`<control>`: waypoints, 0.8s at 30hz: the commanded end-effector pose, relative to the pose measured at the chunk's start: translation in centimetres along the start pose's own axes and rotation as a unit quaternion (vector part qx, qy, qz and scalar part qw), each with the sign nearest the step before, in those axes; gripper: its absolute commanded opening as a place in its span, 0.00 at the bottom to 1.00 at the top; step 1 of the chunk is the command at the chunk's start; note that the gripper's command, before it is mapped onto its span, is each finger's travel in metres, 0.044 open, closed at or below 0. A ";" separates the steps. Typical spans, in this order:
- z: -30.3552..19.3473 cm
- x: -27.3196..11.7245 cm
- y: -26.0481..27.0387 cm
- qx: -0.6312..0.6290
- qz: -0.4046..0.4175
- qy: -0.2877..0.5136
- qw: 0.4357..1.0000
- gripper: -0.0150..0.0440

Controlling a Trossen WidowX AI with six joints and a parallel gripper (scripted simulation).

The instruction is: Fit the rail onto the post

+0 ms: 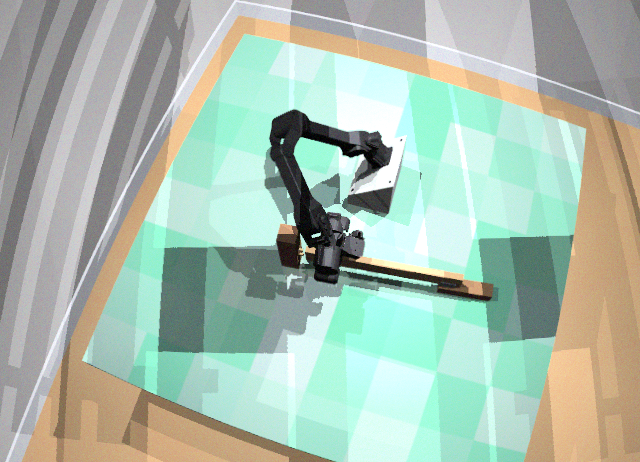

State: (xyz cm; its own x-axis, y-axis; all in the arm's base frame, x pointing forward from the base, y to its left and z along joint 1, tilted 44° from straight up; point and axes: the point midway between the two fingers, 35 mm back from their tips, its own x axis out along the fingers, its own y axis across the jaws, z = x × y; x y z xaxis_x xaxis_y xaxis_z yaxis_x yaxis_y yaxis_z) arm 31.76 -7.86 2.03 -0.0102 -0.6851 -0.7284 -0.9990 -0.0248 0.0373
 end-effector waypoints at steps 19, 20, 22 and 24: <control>-0.8 -0.3 -0.2 0.000 -0.003 0.002 1.000 0.25; -0.9 -0.3 -0.2 0.000 -0.003 0.002 1.000 0.25; -0.9 -0.3 -0.2 0.000 -0.003 0.002 1.000 0.25; -1.0 -0.3 -0.2 0.000 -0.003 0.002 1.000 0.25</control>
State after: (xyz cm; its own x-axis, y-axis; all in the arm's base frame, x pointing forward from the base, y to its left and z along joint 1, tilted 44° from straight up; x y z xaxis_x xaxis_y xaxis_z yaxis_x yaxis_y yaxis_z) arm 31.84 -8.32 2.62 -0.0094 -0.6862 -0.7273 -0.9990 -0.0251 0.0366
